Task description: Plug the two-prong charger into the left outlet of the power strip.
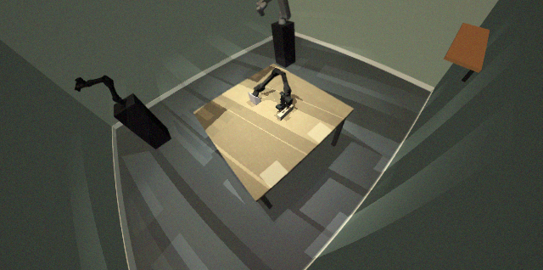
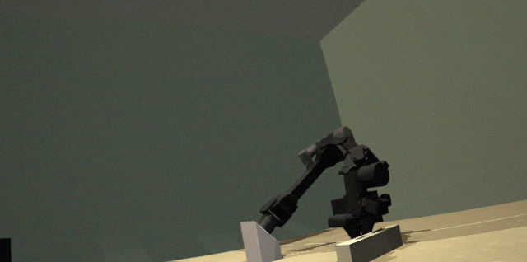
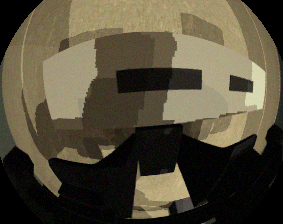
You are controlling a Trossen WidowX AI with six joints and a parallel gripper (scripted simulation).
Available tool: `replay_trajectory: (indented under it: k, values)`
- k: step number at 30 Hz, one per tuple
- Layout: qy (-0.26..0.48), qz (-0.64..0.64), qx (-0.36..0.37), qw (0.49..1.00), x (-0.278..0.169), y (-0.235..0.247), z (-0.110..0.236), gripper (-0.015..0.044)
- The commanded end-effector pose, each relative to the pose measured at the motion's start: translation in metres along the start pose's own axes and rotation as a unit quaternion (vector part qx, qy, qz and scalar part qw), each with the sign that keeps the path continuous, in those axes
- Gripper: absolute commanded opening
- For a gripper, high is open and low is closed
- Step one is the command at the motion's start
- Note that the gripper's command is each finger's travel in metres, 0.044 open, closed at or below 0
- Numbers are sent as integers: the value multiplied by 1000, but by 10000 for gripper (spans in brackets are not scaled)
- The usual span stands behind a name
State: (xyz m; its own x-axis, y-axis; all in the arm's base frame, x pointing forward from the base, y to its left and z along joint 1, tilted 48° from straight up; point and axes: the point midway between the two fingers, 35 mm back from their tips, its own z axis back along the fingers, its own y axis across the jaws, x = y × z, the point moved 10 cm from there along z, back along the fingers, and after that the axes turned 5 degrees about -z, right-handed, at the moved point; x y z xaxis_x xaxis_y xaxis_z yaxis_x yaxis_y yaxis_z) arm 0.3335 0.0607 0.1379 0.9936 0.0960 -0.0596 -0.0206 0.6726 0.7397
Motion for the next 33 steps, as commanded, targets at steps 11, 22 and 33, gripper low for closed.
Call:
replay_trajectory:
  k: [11,22,33]
  values:
    - [-4,3,0,1000,6,2,1,0]
    - [-4,3,0,1000,11,2,2,0]
    - [-4,4,0,1000,15,3,2,0]
